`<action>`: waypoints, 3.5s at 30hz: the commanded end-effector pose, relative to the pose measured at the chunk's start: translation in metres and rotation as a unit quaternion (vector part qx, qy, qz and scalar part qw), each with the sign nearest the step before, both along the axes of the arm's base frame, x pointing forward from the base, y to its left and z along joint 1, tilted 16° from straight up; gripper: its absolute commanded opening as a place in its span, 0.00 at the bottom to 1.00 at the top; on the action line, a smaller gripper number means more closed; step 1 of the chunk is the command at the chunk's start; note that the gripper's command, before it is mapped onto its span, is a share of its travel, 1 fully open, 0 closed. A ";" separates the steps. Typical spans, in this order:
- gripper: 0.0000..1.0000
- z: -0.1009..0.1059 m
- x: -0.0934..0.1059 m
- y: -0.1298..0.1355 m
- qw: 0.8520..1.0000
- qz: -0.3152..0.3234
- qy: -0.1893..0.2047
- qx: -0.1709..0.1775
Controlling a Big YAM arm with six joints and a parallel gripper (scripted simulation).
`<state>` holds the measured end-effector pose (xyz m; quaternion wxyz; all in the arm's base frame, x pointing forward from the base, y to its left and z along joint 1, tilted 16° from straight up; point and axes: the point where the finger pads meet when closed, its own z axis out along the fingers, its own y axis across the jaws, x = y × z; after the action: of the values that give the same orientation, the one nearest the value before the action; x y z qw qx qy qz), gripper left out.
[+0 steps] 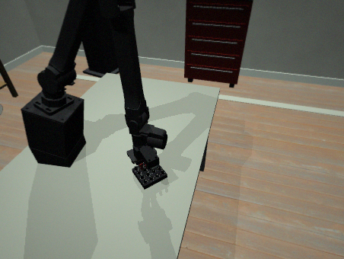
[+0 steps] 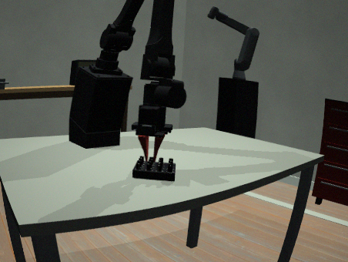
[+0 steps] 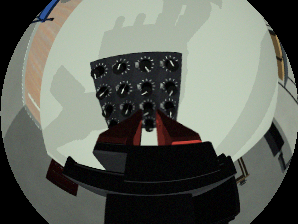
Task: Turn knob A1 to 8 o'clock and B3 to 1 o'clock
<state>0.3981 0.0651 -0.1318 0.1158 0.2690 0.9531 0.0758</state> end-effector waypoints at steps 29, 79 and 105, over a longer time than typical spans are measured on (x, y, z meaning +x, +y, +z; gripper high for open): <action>0.08 0.001 0.008 0.000 1.000 -0.003 -0.008 0.000; 0.08 0.002 0.008 0.001 0.988 0.148 -0.021 -0.040; 0.08 0.002 0.008 0.001 0.910 0.396 -0.043 -0.110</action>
<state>0.3983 0.0643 -0.1319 0.1356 -0.0924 0.9861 0.0270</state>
